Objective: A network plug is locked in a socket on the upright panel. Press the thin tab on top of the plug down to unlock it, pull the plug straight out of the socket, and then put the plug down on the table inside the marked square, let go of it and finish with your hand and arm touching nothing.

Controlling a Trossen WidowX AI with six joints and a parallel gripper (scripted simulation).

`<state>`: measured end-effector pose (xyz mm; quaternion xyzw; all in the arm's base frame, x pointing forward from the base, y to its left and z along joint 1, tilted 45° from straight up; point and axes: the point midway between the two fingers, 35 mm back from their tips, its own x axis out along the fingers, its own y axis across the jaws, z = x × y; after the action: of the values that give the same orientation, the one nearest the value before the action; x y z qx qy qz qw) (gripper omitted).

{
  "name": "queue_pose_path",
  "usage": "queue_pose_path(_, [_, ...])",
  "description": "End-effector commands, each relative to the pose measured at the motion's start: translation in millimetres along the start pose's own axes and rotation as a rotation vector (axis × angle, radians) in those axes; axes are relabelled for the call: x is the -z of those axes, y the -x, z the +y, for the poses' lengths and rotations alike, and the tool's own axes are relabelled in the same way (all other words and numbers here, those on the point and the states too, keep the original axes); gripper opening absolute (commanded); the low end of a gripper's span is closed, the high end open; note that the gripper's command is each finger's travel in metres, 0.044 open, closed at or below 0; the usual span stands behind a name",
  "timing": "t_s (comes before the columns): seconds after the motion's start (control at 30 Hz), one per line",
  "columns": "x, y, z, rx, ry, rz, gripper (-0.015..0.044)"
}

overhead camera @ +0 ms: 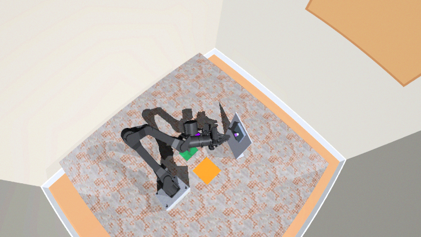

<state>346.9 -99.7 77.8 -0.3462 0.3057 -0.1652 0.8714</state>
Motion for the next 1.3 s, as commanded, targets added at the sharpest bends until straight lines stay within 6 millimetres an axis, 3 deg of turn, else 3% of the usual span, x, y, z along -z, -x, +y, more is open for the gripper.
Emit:
queue_pose_path(0.0, [-2, -5, -1, 0.002, 0.004, -0.004, 0.0156])
queue_pose_path(1.03, [-10, -42, 0, 0.003, 0.004, -0.005, 0.0156])
queue_pose_path(1.27, [-10, -42, 0, 0.003, 0.004, -0.005, 0.0109])
